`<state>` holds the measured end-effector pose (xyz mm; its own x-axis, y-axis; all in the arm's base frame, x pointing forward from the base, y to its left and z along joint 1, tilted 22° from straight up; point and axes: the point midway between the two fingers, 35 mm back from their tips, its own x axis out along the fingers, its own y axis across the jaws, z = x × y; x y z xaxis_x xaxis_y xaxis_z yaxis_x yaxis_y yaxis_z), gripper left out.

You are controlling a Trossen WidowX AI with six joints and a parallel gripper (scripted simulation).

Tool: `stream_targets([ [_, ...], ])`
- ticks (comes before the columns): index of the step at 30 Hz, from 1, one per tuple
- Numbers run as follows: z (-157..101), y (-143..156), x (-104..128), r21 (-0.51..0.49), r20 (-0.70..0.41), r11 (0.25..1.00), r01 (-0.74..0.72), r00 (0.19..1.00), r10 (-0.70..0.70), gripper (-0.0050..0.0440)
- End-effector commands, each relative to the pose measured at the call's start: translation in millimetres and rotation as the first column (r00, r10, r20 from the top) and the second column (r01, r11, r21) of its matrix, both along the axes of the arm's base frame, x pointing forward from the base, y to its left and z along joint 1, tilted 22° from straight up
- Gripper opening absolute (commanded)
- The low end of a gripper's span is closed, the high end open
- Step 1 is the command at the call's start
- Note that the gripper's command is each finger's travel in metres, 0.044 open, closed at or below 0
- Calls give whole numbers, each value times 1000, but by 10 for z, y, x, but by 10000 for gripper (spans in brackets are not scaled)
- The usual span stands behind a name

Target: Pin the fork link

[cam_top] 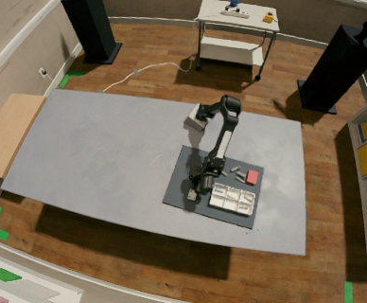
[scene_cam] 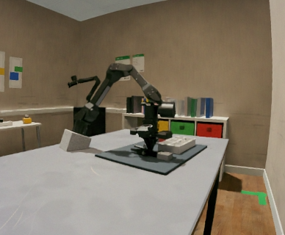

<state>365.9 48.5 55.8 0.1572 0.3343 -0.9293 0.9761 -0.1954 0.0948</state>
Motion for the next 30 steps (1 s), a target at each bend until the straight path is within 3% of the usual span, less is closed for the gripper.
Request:
stream_targets([
  [1,13,-26,3,2,9,1000,1,1000,-1,-50],
  [30,-3,-77,-2,1,9,1000,3,1000,-3,-50],
])
